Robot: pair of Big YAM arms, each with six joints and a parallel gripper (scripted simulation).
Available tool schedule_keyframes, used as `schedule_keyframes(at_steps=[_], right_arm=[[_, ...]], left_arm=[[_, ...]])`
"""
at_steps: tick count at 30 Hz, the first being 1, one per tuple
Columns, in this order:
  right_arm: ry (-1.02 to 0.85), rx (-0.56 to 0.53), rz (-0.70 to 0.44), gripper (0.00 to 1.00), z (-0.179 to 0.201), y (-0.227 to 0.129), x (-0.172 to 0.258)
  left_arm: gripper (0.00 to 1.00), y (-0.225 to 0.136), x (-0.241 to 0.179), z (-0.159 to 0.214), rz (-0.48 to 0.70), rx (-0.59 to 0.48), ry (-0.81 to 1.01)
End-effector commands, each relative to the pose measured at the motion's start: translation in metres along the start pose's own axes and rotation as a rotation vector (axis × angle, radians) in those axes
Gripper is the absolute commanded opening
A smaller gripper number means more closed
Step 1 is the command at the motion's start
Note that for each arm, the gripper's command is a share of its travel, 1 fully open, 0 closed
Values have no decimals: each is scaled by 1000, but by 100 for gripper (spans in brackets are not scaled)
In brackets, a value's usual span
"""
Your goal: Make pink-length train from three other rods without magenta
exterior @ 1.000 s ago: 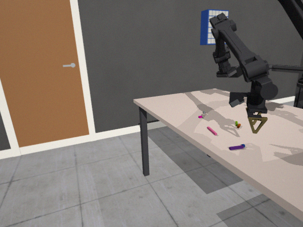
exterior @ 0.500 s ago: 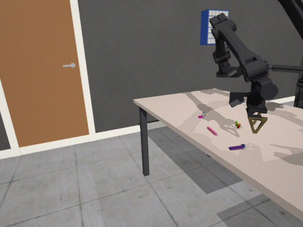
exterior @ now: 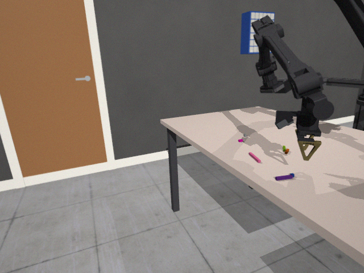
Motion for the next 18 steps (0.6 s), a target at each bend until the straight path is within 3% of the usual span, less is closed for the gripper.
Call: schedule_keyframes(at_steps=[1, 18], right_arm=[[1, -1, -34, 100, 11, -20, 10], [-59, -5, -33, 100, -3, -12, 18]], left_arm=[[100, -1, -2, -41, 5, -89, 12], [100, -1, -2, -41, 5, -89, 12]])
Point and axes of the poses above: on each arm, the point where the finger pads meet when closed, its own y axis out along the fingers, its own x axis across the jaws, z = x × y, the point moved 8 cm from there along -y, back along the fingers, and after that the axes turned 8 degrees about -y, right-handed, at the moved point
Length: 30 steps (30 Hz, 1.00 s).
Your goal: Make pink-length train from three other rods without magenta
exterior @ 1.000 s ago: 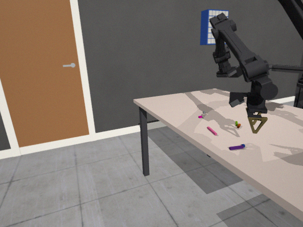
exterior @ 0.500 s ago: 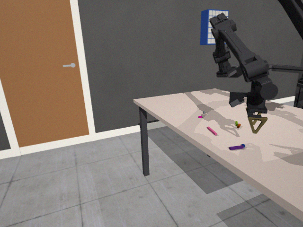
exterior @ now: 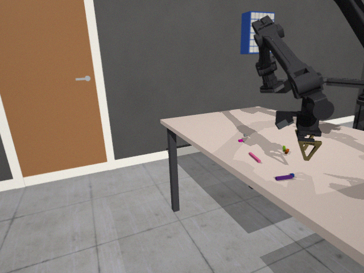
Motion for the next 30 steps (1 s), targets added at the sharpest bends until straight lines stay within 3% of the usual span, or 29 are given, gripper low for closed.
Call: schedule_keyframes(at_steps=[1, 30], right_arm=[[-45, -5, -31, 100, -3, -12, 17], [-941, -15, -25, 100, -50, -9, 45]], left_arm=[[100, -1, -2, -41, 5, -89, 12], [100, -1, -2, -41, 5, -89, 12]])
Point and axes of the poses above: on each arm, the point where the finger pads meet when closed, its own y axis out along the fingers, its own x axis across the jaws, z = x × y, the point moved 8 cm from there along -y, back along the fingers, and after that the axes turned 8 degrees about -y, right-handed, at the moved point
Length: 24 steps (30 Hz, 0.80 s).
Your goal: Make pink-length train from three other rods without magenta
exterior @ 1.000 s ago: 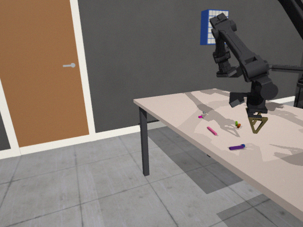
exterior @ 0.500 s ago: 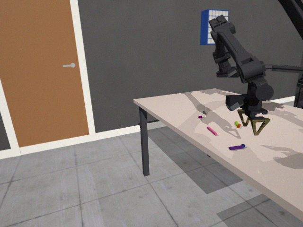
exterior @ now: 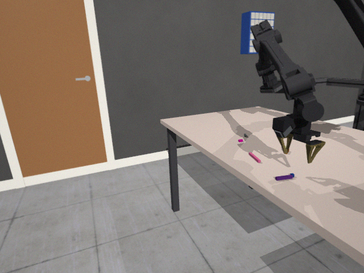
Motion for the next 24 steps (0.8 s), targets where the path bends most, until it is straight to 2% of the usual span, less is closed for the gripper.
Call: schedule_keyframes(at_steps=[1, 6, 7, 19, 24], right_arm=[[-163, -14, -16, 100, -27, -9, -3], [-255, -16, -15, 100, -31, -9, -4], [-329, -17, -16, 100, -33, -10, -3], [-690, -20, -11, 100, -52, -10, -10], [-744, -25, -16, 100, -46, -15, -2]], left_arm=[[100, -1, -2, -41, 5, -89, 12], [100, -1, -2, -41, 5, -89, 12], [100, -1, -2, -41, 5, -89, 12], [100, -1, -2, -41, 5, -89, 12], [100, -1, -2, -41, 5, -89, 12]])
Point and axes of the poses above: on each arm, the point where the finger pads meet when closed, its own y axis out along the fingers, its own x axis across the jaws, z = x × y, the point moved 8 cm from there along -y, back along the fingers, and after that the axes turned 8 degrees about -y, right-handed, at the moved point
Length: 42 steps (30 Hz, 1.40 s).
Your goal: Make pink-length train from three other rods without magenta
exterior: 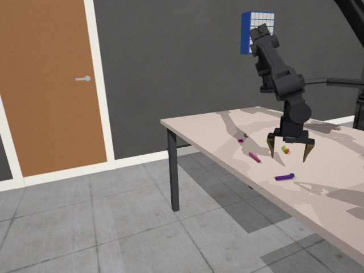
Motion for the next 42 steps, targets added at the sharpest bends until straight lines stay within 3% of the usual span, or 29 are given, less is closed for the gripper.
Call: schedule_keyframes(at_steps=[1, 42], right_arm=[[-80, -30, -10, 100, -15, -16, 2], [-77, -33, -9, 100, -15, -21, 1]], left_arm=[[100, -1, -2, -41, 5, -89, 12], [100, -1, -2, -41, 5, -89, 12]])
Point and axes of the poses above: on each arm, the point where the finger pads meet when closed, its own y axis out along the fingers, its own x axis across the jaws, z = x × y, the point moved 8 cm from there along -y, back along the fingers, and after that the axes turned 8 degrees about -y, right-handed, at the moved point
